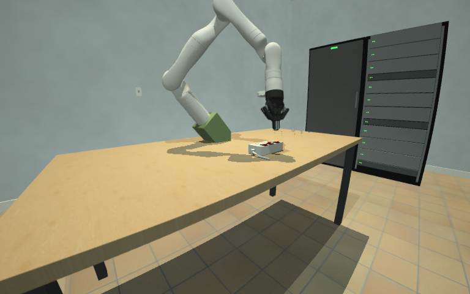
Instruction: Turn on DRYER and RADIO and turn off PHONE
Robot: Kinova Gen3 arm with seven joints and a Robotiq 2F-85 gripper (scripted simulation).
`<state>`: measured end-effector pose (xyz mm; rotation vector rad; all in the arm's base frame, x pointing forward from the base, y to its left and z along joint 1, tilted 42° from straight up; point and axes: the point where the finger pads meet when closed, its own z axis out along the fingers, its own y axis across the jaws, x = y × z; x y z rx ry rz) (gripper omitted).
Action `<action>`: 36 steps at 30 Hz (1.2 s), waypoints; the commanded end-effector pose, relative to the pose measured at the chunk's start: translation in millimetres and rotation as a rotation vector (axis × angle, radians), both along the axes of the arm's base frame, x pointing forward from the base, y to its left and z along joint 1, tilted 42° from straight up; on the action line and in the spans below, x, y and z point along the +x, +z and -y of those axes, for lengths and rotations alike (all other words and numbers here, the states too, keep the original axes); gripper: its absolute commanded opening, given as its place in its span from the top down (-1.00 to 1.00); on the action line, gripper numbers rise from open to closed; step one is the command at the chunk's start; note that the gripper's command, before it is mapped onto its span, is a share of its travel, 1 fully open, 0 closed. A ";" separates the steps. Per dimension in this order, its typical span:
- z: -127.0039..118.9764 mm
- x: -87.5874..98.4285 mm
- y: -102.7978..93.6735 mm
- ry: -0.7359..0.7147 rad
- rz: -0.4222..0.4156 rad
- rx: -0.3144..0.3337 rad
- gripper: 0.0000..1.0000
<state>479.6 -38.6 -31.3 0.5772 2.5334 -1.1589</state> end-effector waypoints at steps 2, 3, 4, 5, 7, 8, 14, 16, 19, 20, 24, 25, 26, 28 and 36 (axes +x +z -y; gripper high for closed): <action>-0.8 0.6 0.4 0.001 0.001 0.001 1.00; -0.8 0.6 0.4 0.001 0.001 0.001 1.00; -0.8 0.6 0.4 0.001 0.001 0.001 1.00; -0.8 0.6 0.4 0.001 0.001 0.001 1.00; -0.8 0.6 0.4 0.001 0.001 0.001 1.00; -0.8 0.6 0.4 0.001 0.001 0.001 1.00; -0.8 0.6 0.4 0.001 0.001 0.001 1.00; -0.8 0.6 0.4 0.001 0.001 0.001 1.00; -0.8 0.6 0.4 0.001 0.001 0.001 1.00; -0.8 0.6 0.4 0.001 0.001 0.001 1.00; -0.8 0.6 0.4 0.001 0.001 0.001 1.00; -0.4 0.6 -0.2 0.001 0.001 0.001 1.00; -0.4 0.6 -0.2 0.001 0.001 0.001 1.00; 2.5 0.6 -3.5 0.001 0.001 0.001 1.00; 8.6 0.4 -10.7 0.002 0.002 0.000 1.00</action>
